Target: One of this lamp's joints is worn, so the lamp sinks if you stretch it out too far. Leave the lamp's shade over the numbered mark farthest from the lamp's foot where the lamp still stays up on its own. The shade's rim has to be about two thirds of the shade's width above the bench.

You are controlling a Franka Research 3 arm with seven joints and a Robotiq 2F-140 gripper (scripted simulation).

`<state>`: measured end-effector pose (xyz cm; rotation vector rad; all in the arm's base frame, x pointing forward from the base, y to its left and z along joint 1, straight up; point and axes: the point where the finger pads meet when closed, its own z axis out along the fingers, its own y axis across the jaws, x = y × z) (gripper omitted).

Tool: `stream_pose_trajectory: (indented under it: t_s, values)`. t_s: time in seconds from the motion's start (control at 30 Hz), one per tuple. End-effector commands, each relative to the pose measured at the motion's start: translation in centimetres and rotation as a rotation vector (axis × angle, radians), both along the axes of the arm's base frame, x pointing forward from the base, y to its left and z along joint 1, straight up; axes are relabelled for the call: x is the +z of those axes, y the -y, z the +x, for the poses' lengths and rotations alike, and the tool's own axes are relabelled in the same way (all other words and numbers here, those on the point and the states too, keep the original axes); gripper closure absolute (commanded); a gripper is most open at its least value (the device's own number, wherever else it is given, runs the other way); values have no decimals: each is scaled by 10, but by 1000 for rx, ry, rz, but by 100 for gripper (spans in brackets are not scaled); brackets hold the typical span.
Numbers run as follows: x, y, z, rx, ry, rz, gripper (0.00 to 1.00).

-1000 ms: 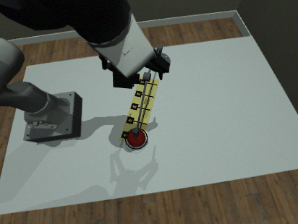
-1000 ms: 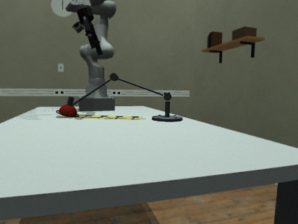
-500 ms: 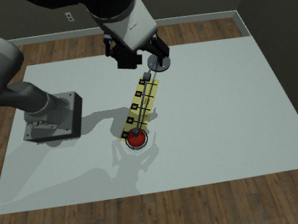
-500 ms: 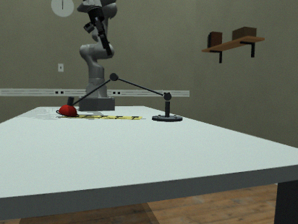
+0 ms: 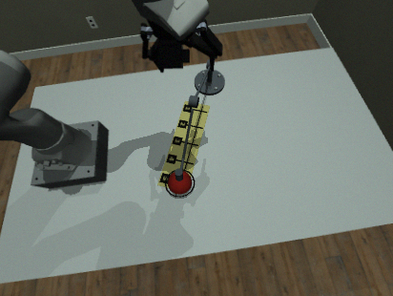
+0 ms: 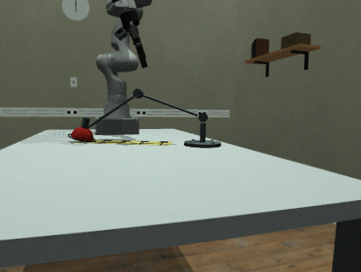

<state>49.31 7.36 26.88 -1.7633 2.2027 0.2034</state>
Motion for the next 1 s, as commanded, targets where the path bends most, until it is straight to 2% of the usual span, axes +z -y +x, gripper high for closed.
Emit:
stream_pose_trajectory:
  t_s: [0.0, 0.13, 0.77, 0.97]
  values:
    - [1, -15, 6, -28, -2, 5, 0]
    - [1, -32, 8, -19, -2, 4, 0]
    - [7, -36, 37, 19, 1, -3, 0]
    - [7, -37, 36, -20, -34, -58, 0]
